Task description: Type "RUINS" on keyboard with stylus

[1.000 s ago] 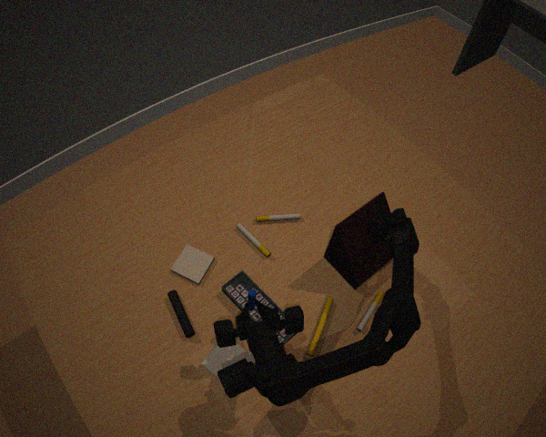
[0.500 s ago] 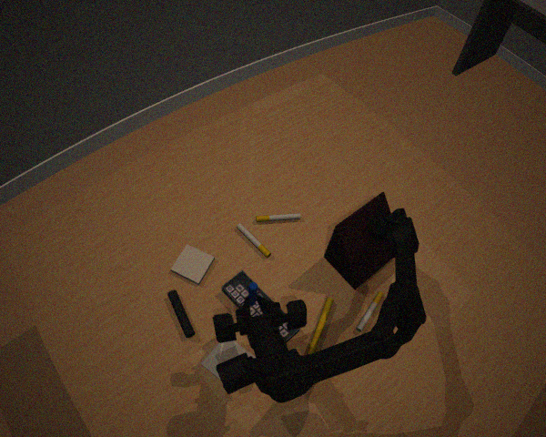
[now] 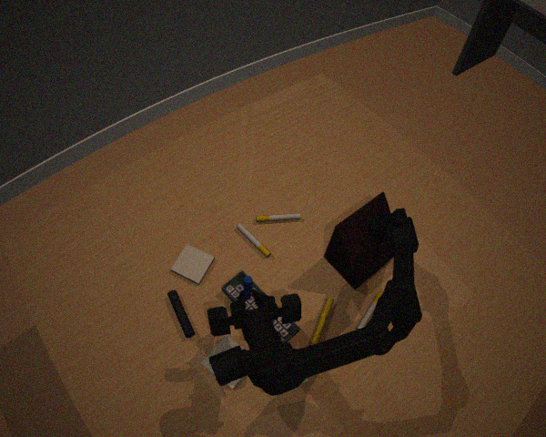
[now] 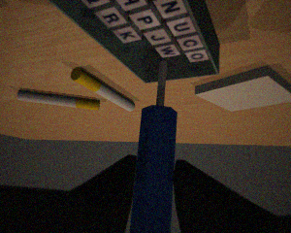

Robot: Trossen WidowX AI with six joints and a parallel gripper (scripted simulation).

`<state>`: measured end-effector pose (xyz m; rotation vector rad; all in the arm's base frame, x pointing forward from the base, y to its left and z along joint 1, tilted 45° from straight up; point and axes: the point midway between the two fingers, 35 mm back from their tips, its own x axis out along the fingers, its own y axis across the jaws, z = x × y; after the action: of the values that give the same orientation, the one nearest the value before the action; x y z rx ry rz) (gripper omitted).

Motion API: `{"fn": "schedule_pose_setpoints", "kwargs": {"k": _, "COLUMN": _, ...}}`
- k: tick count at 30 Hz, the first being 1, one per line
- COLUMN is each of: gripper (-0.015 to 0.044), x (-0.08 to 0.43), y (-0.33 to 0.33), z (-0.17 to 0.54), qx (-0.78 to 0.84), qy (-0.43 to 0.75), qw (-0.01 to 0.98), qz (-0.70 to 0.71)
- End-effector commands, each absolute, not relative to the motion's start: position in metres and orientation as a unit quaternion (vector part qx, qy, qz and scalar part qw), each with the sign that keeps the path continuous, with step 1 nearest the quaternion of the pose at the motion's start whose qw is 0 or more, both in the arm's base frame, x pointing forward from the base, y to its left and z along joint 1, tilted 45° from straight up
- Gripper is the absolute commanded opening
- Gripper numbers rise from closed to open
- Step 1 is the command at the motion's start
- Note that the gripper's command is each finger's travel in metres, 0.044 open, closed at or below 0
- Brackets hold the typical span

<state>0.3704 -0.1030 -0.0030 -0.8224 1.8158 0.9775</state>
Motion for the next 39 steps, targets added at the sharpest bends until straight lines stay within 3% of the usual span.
{"fn": "schedule_pose_setpoints", "kwargs": {"k": 1, "gripper": 0.0000, "x": 0.372, "y": -0.103, "z": -0.007, "qx": -0.336, "qy": 0.731, "qw": 0.443, "qz": 0.396}}
{"fn": "schedule_pose_setpoints", "kwargs": {"k": 11, "gripper": 0.0000, "x": 0.374, "y": -0.092, "z": -0.018, "qx": -0.336, "qy": 0.731, "qw": 0.443, "qz": 0.396}}
{"fn": "schedule_pose_setpoints", "kwargs": {"k": 14, "gripper": 0.0079, "x": 0.374, "y": -0.090, "z": -0.021, "qx": -0.336, "qy": 0.731, "qw": 0.443, "qz": 0.396}}
{"fn": "schedule_pose_setpoints", "kwargs": {"k": 15, "gripper": 0.0081, "x": 0.374, "y": -0.090, "z": -0.021, "qx": -0.336, "qy": 0.731, "qw": 0.443, "qz": 0.396}}
{"fn": "schedule_pose_setpoints", "kwargs": {"k": 39, "gripper": 0.0081, "x": 0.376, "y": -0.084, "z": -0.027, "qx": -0.336, "qy": 0.731, "qw": 0.443, "qz": 0.396}}
